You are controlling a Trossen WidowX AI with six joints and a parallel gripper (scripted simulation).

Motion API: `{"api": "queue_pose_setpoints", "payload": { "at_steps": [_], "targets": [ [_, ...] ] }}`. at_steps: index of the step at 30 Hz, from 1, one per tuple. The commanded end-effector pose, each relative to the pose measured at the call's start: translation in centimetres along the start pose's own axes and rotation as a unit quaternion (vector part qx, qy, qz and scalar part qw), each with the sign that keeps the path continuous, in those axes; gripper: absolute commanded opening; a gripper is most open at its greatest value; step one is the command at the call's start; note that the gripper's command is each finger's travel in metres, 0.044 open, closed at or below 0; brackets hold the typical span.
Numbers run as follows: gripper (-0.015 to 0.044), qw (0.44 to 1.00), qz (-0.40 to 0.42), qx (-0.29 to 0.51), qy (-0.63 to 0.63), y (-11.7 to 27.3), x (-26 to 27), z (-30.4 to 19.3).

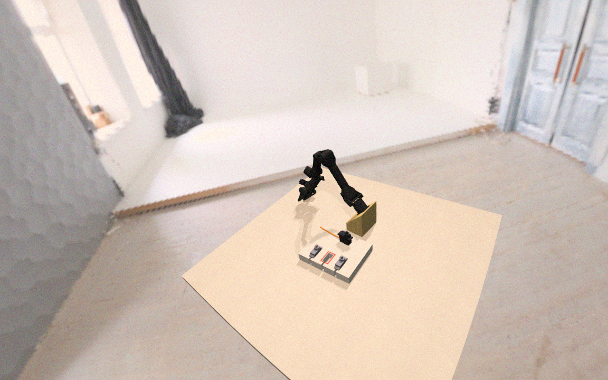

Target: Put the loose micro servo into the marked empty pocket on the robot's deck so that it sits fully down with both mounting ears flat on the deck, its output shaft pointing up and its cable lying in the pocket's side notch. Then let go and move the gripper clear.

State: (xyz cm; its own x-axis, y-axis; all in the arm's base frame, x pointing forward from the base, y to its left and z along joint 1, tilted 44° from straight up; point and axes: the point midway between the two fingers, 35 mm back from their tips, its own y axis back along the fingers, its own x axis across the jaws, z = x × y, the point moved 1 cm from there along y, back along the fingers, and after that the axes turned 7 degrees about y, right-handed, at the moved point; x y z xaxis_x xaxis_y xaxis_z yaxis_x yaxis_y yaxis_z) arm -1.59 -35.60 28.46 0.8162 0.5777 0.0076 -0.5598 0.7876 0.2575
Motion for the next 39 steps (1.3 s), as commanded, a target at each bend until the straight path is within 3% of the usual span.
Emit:
{"api": "queue_pose_setpoints", "payload": {
  "at_steps": [1,7,32,39],
  "targets": [
    [0.0440,1.000,0.018,0.009,-0.008,-1.3,1.7,0.1],
    [0.0440,0.998,0.046,0.026,-0.022,-3.7,4.9,0.4],
    [0.0440,0.993,0.096,0.041,-0.056,-5.8,10.1,0.9],
    [0.0440,0.984,0.114,0.090,-0.107,-7.5,13.4,-0.9]
  ]
}}
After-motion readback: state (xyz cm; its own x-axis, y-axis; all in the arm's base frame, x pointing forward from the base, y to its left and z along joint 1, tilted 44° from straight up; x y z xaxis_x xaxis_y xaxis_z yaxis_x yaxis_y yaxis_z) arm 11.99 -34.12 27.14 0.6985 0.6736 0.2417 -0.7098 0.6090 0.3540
